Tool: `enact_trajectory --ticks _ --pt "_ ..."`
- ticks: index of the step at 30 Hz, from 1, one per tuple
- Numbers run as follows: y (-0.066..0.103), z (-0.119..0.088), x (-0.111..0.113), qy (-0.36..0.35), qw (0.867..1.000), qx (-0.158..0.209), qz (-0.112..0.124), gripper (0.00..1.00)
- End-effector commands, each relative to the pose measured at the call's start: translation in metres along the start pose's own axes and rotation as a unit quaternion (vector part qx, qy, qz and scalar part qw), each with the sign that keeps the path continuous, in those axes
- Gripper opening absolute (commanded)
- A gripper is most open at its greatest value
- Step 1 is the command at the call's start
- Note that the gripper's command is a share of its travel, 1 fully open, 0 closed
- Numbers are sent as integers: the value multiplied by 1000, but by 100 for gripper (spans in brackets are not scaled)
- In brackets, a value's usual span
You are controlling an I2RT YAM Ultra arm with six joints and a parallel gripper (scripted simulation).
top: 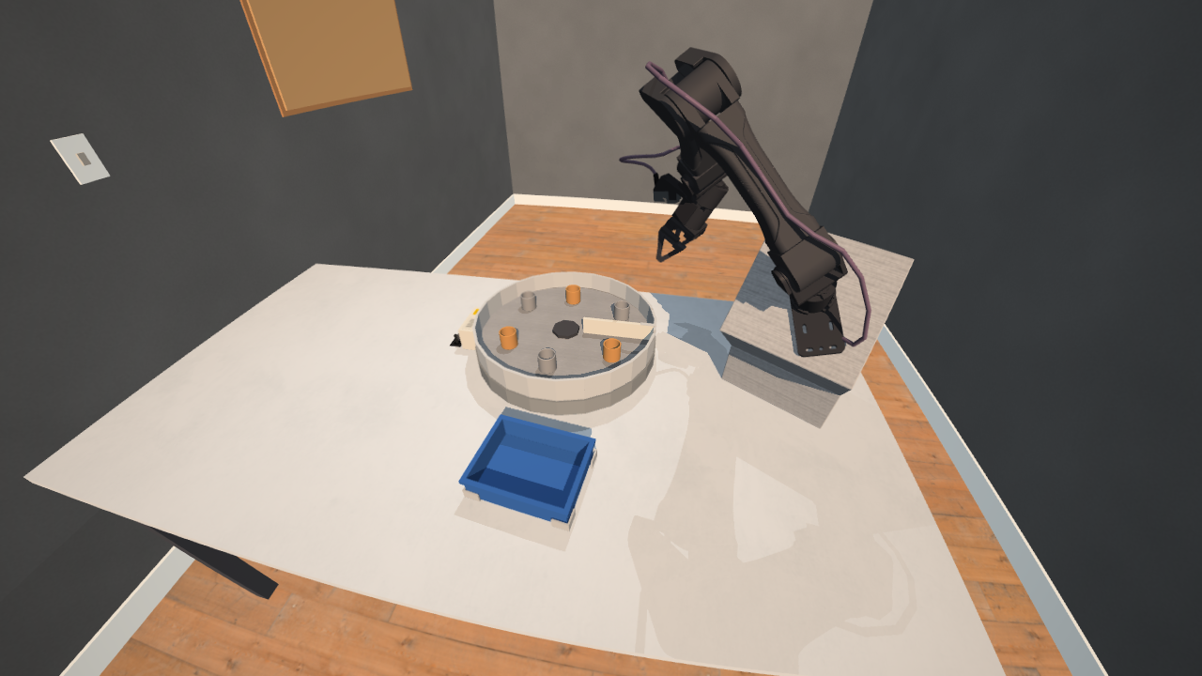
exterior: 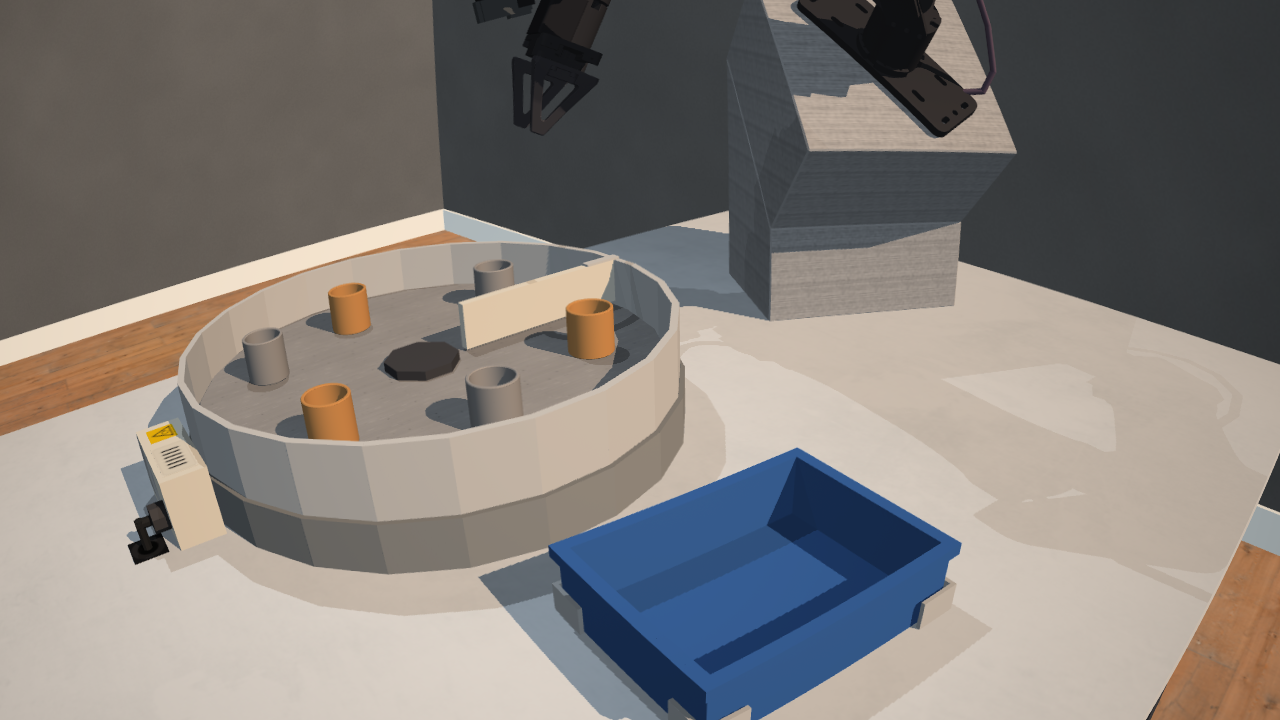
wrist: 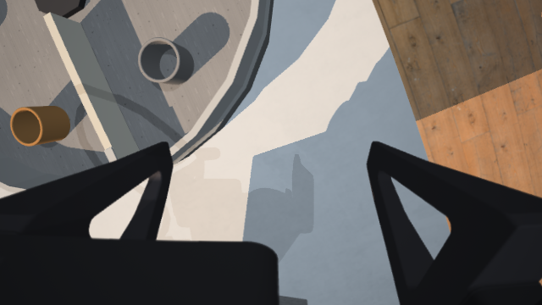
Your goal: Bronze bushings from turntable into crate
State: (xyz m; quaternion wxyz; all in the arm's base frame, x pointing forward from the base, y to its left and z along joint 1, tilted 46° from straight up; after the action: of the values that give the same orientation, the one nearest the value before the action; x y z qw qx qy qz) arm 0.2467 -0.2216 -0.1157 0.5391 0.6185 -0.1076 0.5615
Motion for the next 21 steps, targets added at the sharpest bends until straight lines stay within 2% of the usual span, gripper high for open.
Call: enact_trajectory --ticks 1,17,21 --pt "3 4 0 3 1000 -6 -1 100" --pt "3 4 0 3 1000 -6 -1 100" --pt "3 19 19 35 999 9 -9 100"
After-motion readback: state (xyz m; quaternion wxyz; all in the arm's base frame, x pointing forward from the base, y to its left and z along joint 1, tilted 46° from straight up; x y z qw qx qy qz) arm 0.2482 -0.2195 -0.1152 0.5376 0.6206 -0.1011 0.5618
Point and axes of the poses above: the point where the finger pads meet when closed, its own y axis back along the fingers, its own x axis across the jaws, z = x × y, the point moved 4 cm from there along y, back along the fingers, and after that the axes turned 11 degrees about -y, right-handed, at the moved point
